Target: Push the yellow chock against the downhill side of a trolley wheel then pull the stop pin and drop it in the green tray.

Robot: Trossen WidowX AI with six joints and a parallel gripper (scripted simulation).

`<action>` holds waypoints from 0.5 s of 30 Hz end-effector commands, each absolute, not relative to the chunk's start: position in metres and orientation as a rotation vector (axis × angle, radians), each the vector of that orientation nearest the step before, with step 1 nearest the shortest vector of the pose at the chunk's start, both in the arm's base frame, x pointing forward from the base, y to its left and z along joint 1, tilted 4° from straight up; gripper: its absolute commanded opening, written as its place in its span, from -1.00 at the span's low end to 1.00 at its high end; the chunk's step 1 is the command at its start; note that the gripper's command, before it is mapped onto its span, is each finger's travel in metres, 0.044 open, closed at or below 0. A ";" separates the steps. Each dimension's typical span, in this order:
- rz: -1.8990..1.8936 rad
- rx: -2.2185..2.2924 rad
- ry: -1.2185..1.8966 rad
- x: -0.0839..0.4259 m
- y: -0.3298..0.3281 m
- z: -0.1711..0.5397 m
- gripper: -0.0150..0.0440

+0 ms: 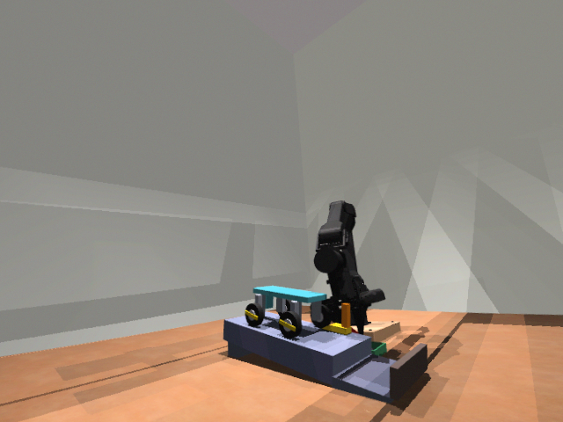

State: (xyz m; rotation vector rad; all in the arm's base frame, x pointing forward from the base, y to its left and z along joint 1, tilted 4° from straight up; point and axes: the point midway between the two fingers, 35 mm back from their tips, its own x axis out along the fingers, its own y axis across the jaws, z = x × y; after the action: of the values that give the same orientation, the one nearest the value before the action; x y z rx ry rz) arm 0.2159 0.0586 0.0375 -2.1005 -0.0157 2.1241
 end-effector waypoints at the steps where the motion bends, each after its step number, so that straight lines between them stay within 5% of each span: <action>1: 2.126 -2.097 -0.021 0.215 0.057 0.035 0.15; 15: 2.126 -2.097 -0.020 0.212 0.051 0.030 0.15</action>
State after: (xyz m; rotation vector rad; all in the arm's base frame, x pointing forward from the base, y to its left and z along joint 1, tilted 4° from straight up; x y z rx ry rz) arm 0.2144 0.0520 0.0321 -2.1025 -0.0153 2.1224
